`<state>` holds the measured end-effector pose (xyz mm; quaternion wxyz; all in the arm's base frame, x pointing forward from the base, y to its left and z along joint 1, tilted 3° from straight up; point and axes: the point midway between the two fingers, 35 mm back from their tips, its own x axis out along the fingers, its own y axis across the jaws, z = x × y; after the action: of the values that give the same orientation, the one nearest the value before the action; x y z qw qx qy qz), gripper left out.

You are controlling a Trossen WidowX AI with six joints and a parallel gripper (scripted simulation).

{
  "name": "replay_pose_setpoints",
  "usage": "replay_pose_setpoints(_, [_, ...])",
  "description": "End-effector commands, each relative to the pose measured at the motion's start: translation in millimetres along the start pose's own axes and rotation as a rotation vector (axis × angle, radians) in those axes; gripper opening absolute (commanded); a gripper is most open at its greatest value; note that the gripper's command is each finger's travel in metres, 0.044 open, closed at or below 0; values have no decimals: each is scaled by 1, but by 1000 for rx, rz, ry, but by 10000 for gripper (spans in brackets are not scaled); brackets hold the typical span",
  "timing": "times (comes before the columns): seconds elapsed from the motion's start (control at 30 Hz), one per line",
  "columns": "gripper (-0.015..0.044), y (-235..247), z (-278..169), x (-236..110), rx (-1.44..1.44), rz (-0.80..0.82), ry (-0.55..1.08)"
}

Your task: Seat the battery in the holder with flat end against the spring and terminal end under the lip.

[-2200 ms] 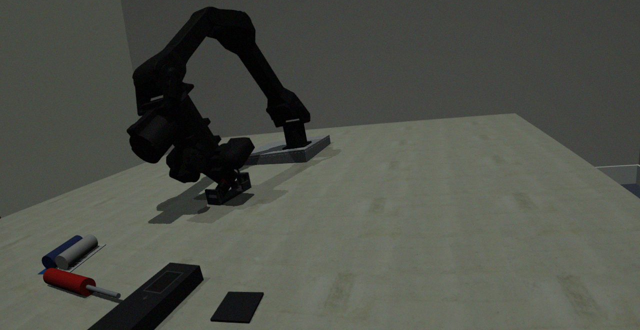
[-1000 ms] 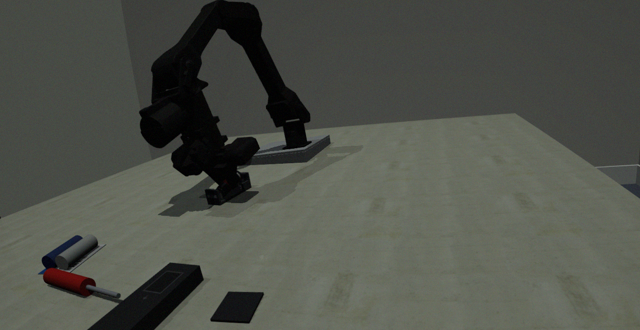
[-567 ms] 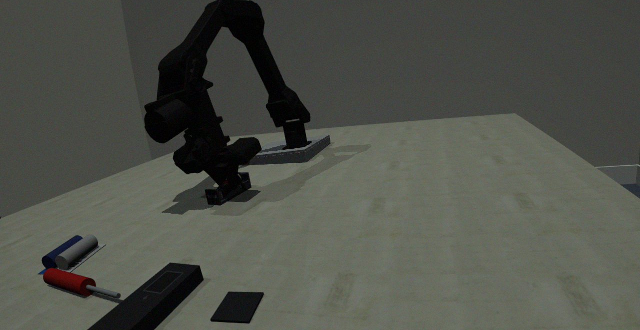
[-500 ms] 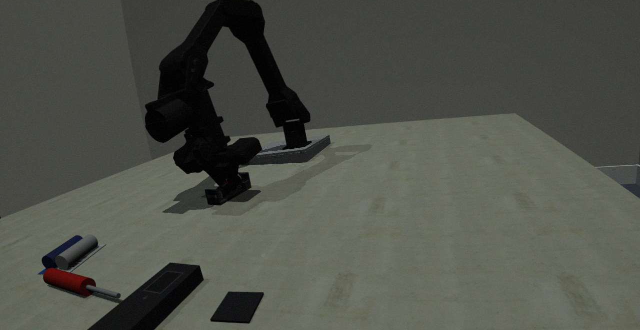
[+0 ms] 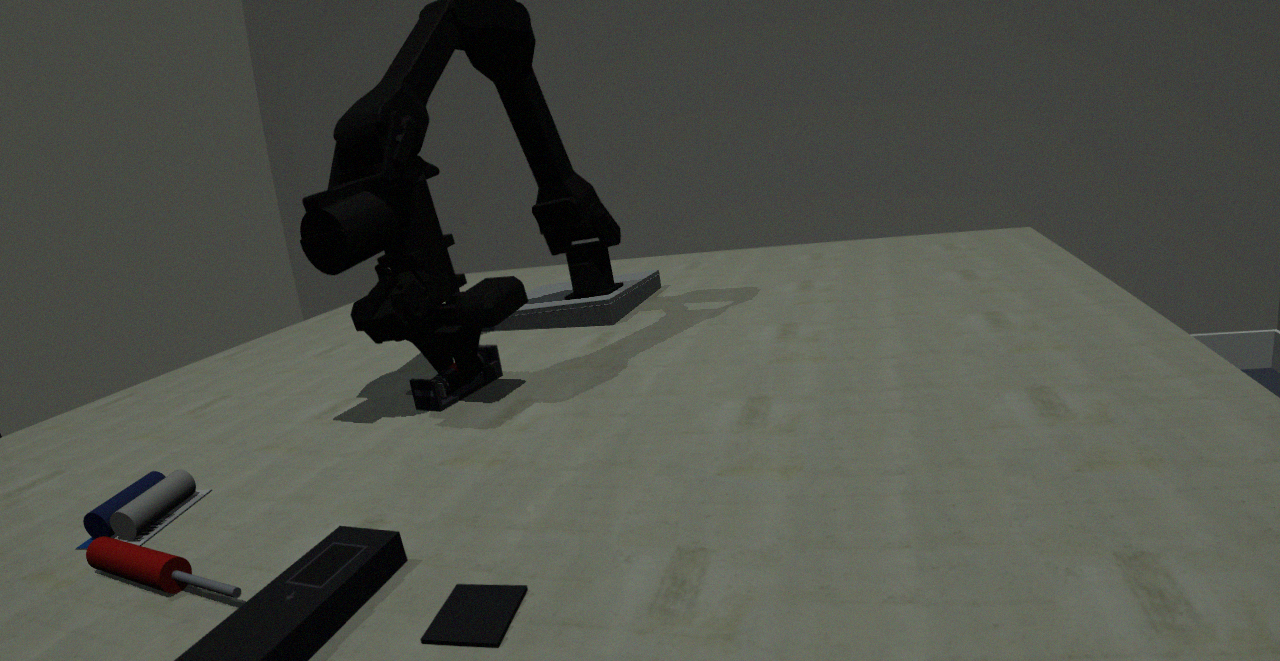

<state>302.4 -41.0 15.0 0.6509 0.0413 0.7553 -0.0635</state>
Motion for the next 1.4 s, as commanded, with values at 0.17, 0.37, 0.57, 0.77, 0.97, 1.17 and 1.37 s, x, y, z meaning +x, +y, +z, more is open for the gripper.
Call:
replay_pose_setpoints(0.17, [75, 0, 4, 1, -3, -2, -64])
replay_pose_setpoints(0.37, [75, 0, 3, 1, -4, 0, -82])
replay_pose_setpoints(0.57, [75, 0, 0, 2, -4, 0, -84])
replay_pose_setpoints(0.77, [75, -1, -4, 3, -4, 1, -85])
replay_pose_setpoints(0.97, [75, -1, -9, 4, -4, 2, -86])
replay_pose_setpoints(1.17, [75, -1, -11, 4, -4, 2, -86])
replay_pose_setpoints(1.37, [75, -1, -10, 4, -4, 2, -88])
